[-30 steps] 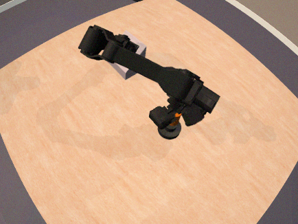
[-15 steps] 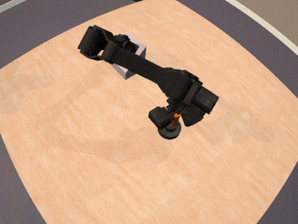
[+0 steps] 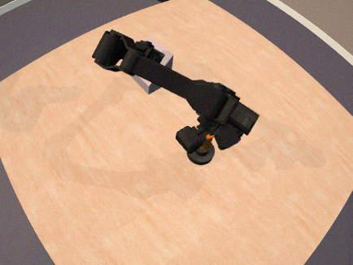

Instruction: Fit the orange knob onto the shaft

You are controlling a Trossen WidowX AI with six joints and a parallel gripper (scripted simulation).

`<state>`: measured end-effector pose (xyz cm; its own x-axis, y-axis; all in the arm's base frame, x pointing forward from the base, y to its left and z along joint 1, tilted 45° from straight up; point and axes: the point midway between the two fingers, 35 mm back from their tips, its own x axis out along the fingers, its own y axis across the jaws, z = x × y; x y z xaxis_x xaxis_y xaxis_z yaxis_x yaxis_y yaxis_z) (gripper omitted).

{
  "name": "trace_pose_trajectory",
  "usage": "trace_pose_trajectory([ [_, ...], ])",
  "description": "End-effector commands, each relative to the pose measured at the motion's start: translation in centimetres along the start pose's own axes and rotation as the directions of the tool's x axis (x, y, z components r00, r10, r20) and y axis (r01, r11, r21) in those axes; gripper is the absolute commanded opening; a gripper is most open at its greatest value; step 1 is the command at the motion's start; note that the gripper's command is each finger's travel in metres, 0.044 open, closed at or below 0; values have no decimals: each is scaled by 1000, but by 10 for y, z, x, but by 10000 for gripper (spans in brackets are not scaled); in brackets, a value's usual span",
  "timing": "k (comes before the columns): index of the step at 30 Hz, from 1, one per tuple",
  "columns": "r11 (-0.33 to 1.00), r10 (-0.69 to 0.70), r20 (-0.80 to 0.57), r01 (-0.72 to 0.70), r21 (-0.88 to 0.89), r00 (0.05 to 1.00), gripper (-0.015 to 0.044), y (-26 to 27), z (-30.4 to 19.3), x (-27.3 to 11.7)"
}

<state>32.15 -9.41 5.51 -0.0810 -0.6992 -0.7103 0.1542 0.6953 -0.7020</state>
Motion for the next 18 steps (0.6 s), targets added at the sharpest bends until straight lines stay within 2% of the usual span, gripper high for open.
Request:
trace_pose_trajectory([
  [1,1000,-5,1,5,-4,1000,0,-1,1,-2],
  [7,1000,-5,0,5,-29,1000,0,-1,1,-5],
  [12,980,-5,1,5,-201,1000,0,-1,2,-6],
  [18,977,-5,1,5,-212,1000,0,0,6,-5],
])
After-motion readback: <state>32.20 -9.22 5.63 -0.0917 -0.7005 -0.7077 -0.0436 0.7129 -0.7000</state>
